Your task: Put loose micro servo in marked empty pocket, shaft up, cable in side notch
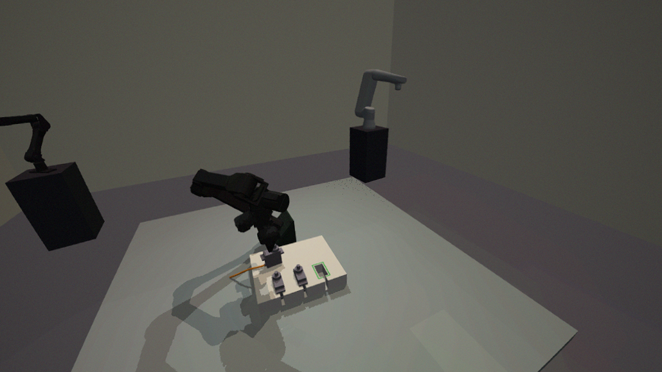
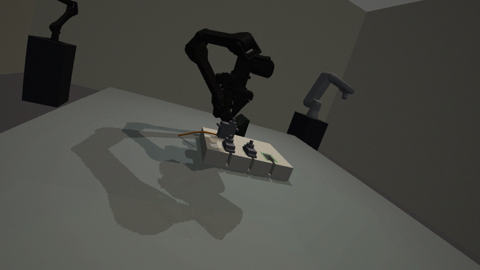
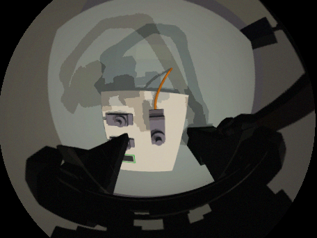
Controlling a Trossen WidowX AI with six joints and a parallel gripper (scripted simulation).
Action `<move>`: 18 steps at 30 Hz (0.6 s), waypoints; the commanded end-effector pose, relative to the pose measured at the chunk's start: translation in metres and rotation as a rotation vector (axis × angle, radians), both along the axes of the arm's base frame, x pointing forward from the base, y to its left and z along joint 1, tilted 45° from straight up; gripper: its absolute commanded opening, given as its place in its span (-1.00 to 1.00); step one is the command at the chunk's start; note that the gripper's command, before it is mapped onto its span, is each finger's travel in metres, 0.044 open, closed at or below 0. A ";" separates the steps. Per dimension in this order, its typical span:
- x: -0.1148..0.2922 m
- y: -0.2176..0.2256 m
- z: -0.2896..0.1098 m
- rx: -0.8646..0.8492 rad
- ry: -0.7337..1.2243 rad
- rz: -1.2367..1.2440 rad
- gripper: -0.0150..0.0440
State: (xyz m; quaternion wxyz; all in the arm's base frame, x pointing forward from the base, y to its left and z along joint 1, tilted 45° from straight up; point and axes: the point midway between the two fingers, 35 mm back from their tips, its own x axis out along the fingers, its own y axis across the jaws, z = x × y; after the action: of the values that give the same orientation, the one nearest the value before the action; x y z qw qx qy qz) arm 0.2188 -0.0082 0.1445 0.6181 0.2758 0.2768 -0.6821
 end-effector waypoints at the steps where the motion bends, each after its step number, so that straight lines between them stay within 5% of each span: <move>1: -0.002 -0.005 -0.004 -0.008 -0.002 -0.008 1.00; 18: -0.005 -0.028 -0.027 -0.009 -0.002 -0.008 1.00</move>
State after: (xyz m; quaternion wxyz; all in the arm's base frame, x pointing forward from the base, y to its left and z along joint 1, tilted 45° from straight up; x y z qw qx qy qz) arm 0.2162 -0.0331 0.1212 0.6157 0.2801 0.2705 -0.6850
